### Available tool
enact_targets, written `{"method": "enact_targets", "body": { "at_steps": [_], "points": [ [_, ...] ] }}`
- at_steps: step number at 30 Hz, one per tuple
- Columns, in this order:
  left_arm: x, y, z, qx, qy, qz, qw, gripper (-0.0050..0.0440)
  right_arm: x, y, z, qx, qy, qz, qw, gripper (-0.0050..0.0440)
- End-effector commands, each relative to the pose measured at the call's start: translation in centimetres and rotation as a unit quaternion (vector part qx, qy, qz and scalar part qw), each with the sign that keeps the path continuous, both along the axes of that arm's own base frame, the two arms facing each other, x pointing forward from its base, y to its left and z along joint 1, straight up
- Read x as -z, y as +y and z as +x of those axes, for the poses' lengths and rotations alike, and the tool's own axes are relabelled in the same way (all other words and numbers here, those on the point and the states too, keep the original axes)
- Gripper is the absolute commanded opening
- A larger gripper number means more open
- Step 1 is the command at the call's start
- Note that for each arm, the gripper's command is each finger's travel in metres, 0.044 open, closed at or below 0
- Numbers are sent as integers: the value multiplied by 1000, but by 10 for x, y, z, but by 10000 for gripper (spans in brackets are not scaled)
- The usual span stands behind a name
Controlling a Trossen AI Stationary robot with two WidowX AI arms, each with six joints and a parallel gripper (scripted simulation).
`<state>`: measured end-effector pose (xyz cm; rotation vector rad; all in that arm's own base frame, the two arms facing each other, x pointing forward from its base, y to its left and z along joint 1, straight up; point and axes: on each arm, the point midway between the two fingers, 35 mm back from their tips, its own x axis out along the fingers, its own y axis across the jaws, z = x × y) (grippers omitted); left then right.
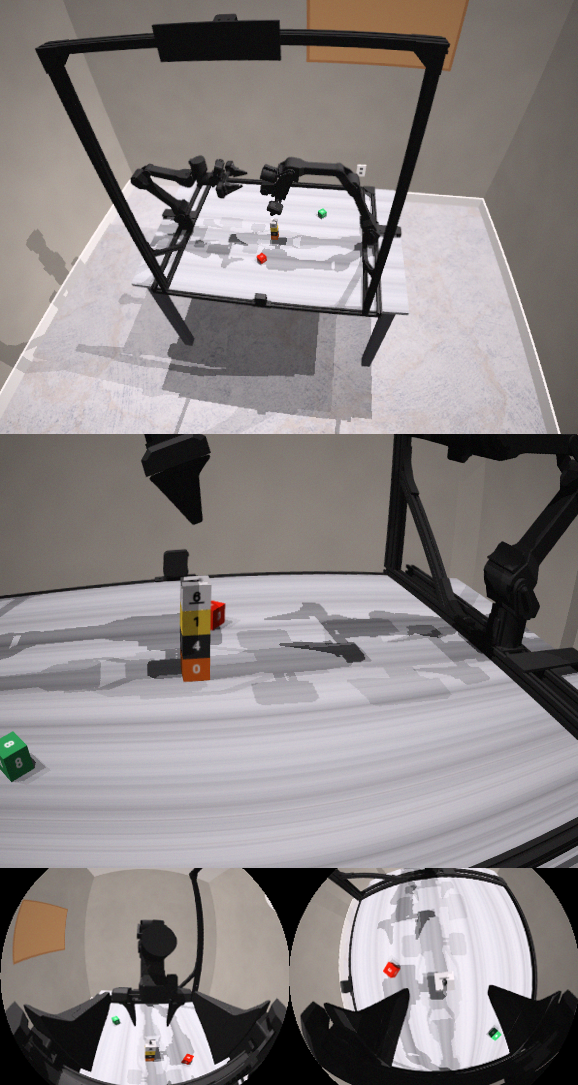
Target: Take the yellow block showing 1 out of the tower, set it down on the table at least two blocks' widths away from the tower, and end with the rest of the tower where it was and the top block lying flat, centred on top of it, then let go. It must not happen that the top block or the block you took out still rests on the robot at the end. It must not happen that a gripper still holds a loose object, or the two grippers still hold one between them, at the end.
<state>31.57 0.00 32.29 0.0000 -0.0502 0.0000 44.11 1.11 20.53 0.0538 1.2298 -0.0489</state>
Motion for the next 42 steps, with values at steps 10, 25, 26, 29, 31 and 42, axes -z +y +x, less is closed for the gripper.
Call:
{"method": "enact_targets", "body": {
  "at_steps": [10, 25, 26, 29, 31, 42],
  "points": [
    [0, 0, 0, 0, 0, 0, 1000, 400, 77, 2, -3, -35, -5, -8, 999, 400],
    [0, 0, 0, 0, 0, 0, 1000, 400, 91, 2, 3, -35, -4, -8, 999, 400],
    [0, 0, 0, 0, 0, 0, 1000, 400, 91, 2, 3, -35, -4, -8, 999, 400],
    [0, 0, 0, 0, 0, 0, 1000, 400, 91, 2, 3, -35, -4, -8, 999, 352],
    [0, 0, 0, 0, 0, 0, 1000, 400, 91, 2, 3, -35, -4, -8, 999, 304],
    [0, 0, 0, 0, 0, 0, 1000, 400, 91, 2, 3, -35, -4, -8, 999, 175]
  ]
}}
